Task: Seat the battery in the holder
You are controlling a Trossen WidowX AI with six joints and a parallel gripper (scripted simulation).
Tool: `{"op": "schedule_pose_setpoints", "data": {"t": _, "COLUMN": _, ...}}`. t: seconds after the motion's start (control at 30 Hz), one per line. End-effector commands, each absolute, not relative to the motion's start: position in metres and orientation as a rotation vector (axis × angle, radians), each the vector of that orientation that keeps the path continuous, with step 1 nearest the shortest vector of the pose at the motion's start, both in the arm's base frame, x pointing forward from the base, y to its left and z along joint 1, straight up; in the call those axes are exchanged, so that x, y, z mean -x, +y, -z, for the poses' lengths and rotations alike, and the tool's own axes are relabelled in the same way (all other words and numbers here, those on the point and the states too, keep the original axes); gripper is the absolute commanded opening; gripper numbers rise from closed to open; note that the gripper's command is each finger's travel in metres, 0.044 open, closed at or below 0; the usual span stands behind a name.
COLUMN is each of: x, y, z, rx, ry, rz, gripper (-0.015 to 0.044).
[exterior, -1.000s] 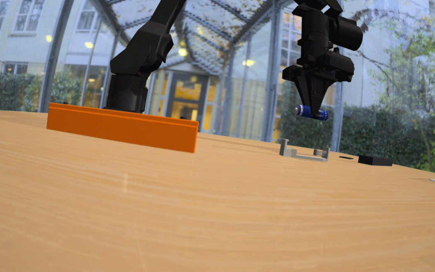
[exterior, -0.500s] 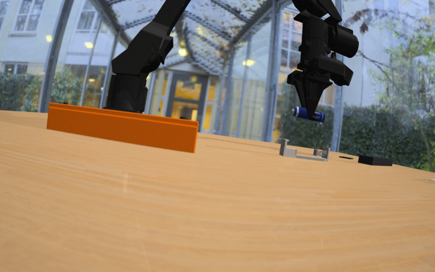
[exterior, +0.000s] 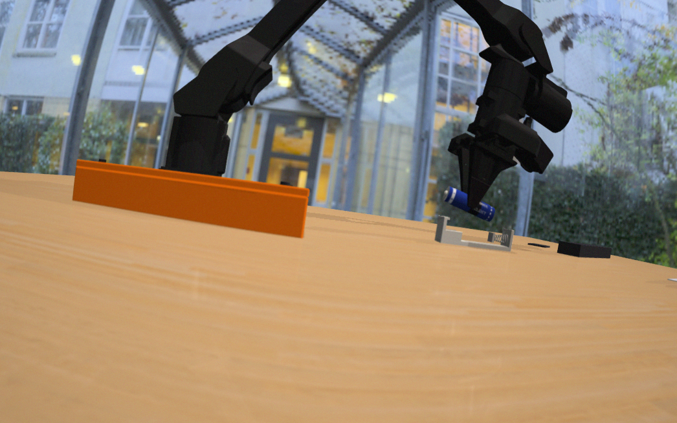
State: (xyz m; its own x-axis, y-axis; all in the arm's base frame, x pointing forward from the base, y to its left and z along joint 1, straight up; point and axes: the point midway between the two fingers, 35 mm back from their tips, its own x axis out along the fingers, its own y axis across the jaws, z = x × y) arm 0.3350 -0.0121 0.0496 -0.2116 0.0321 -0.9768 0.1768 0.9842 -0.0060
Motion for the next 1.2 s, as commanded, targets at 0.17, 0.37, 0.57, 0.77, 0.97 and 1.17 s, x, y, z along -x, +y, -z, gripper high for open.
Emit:
{"op": "schedule_pose_setpoints", "data": {"t": 0.17, "x": -0.337, "y": -0.011, "z": -0.045, "rx": -0.15, "ry": 1.822, "rz": 0.124, "gripper": 0.0058}}
{"op": "schedule_pose_setpoints", "data": {"t": 0.37, "x": -0.338, "y": -0.012, "z": -0.043, "rx": -0.15, "ry": 1.858, "rz": 0.122, "gripper": 0.0058}}
{"op": "schedule_pose_setpoints", "data": {"t": 0.57, "x": -0.34, "y": -0.012, "z": -0.041, "rx": -0.152, "ry": 1.893, "rz": 0.12, "gripper": 0.0058}}
{"op": "schedule_pose_setpoints", "data": {"t": 0.77, "x": -0.342, "y": -0.012, "z": -0.039, "rx": -0.154, "ry": 1.928, "rz": 0.119, "gripper": 0.0058}}
{"op": "schedule_pose_setpoints", "data": {"t": 0.97, "x": -0.343, "y": -0.012, "z": -0.037, "rx": -0.155, "ry": 1.964, "rz": 0.118, "gripper": 0.0058}}
{"op": "schedule_pose_setpoints", "data": {"t": 1.17, "x": -0.344, "y": -0.012, "z": -0.034, "rx": -0.157, "ry": 1.999, "rz": 0.117, "gripper": 0.0058}}
